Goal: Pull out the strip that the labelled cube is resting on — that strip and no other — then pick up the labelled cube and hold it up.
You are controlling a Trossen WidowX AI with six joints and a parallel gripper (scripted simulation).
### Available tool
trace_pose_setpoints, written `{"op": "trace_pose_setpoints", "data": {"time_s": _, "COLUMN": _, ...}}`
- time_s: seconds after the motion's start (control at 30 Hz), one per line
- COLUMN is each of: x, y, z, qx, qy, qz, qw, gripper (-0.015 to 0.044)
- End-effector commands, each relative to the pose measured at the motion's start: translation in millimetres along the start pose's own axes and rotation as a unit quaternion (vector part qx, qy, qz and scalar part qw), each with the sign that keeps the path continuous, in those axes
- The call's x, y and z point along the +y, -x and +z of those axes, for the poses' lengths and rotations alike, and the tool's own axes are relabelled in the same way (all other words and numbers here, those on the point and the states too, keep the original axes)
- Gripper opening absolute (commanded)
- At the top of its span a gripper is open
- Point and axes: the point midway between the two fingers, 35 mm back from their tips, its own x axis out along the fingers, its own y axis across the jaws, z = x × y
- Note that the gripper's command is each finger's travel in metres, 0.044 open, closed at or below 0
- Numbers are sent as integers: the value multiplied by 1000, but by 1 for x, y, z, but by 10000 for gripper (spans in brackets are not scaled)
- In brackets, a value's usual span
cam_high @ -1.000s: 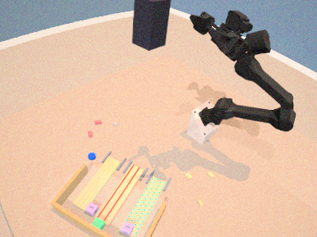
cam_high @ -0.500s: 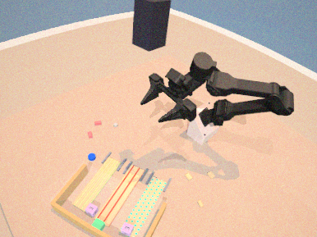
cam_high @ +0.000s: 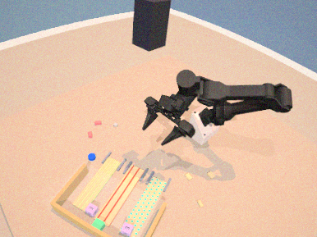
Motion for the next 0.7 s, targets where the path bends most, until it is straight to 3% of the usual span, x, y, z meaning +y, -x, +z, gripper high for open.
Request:
{"op": "trace_pose_setpoints", "data": {"time_s": 0.0, "x": 0, "y": 0, "z": -1, "qx": 2, "qy": 1, "qz": 2, "qw": 1000, "gripper": 400}}
{"op": "trace_pose_setpoints", "data": {"time_s": 0.1, "x": 0, "y": 0, "z": -1, "qx": 2, "qy": 1, "qz": 2, "qw": 1000, "gripper": 400}}
{"op": "trace_pose_setpoints", "data": {"time_s": 0.17, "x": 1, "y": -6, "z": -1, "qx": 19, "qy": 6, "qz": 1, "qw": 1000, "gripper": 348}}
{"op": "trace_pose_setpoints", "data": {"time_s": 0.37, "x": 14, "y": -51, "z": -18, "qx": 179, "qy": 53, "qz": 10, "qw": 982, "gripper": 190}}
{"op": "trace_pose_setpoints", "data": {"time_s": 0.6, "x": 46, "y": -84, "z": -51, "qx": 368, "qy": 122, "qz": 51, "qw": 921, "gripper": 6}}
{"op": "trace_pose_setpoints", "data": {"time_s": 0.67, "x": 57, "y": -88, "z": -61, "qx": 419, "qy": 142, "qz": 69, "qw": 894, "gripper": 0}}
